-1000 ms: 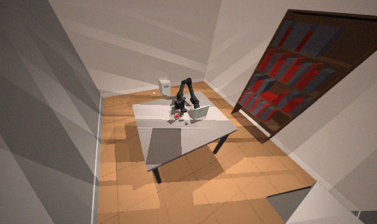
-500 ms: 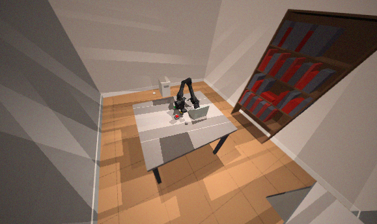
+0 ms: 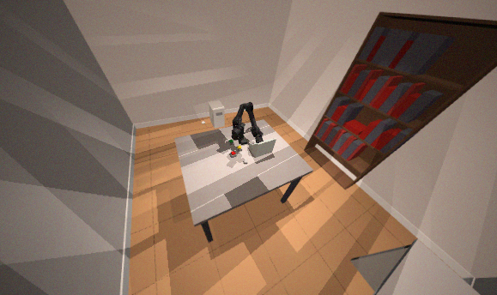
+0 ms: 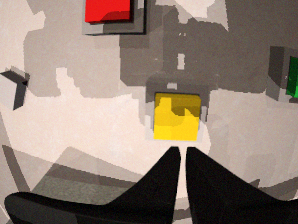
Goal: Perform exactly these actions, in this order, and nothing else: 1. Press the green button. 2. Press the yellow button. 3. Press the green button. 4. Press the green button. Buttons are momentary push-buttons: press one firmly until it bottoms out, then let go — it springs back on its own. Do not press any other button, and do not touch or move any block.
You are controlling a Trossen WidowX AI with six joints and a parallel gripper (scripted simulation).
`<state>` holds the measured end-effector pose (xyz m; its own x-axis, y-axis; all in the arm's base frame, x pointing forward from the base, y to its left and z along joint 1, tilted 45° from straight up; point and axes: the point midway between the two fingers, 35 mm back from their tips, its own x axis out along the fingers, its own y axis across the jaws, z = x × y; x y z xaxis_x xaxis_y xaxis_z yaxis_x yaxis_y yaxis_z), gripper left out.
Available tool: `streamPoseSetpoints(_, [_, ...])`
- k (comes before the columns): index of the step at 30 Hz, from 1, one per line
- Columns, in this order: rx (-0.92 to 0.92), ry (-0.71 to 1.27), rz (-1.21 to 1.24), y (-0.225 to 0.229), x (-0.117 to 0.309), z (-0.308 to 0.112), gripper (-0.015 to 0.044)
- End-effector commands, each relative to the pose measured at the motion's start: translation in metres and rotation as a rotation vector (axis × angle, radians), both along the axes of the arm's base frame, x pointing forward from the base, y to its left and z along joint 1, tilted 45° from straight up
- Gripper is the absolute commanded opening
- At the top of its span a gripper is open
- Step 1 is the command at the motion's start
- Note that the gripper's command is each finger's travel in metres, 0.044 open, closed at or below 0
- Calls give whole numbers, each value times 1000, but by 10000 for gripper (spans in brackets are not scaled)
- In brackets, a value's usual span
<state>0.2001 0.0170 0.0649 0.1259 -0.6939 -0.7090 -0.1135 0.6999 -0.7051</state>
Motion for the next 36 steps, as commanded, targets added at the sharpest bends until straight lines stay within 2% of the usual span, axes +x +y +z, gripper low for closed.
streamPoseSetpoints(1, [7, -11, 1, 28, -5, 28, 20])
streamPoseSetpoints(8, [12, -10, 2, 26, 1, 36, 20])
streamPoseSetpoints(13, [19, -11, 6, -16, 36, 84, 20])
streamPoseSetpoints(17, [2, -15, 1, -45, 46, 112, 20])
streamPoseSetpoints(22, [3, -15, 1, -46, 46, 110, 20])
streamPoseSetpoints(27, [1, -17, 1, -86, 54, 71, 20])
streamPoseSetpoints(36, [0, -18, 1, -91, 55, 65, 20])
